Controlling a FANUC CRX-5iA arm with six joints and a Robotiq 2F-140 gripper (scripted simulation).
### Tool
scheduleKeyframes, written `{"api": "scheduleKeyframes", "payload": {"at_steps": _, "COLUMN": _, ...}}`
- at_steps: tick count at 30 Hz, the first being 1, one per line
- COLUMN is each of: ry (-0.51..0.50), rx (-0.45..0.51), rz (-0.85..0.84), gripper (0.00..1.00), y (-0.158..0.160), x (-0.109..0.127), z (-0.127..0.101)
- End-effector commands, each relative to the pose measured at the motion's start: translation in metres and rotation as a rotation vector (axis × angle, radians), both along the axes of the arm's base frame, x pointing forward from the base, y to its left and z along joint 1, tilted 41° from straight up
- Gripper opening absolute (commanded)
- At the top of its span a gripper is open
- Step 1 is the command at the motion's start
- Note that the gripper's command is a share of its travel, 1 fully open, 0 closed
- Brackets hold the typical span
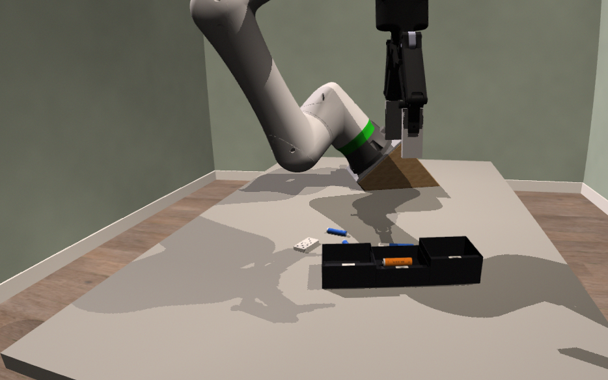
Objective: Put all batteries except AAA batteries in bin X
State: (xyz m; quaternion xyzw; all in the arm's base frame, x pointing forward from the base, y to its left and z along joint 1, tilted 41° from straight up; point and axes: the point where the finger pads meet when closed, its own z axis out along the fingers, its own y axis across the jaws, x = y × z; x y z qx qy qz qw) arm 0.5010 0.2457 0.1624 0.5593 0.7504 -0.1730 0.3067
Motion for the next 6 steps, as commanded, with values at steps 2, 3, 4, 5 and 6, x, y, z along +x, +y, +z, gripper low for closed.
{"api": "scheduleKeyframes", "payload": {"at_steps": 2, "ry": 0.000, "rx": 0.000, "rz": 0.000, "gripper": 1.00, "y": 0.0002, "x": 0.0000, "z": 0.0002}}
{"api": "scheduleKeyframes", "payload": {"at_steps": 3, "ry": 0.000, "rx": 0.000, "rz": 0.000, "gripper": 1.00, "y": 0.0002, "x": 0.0000, "z": 0.0002}}
{"api": "scheduleKeyframes", "payload": {"at_steps": 4, "ry": 0.000, "rx": 0.000, "rz": 0.000, "gripper": 1.00, "y": 0.0002, "x": 0.0000, "z": 0.0002}}
{"api": "scheduleKeyframes", "payload": {"at_steps": 5, "ry": 0.000, "rx": 0.000, "rz": 0.000, "gripper": 1.00, "y": 0.0002, "x": 0.0000, "z": 0.0002}}
{"api": "scheduleKeyframes", "payload": {"at_steps": 6, "ry": 0.000, "rx": 0.000, "rz": 0.000, "gripper": 1.00, "y": 0.0002, "x": 0.0000, "z": 0.0002}}
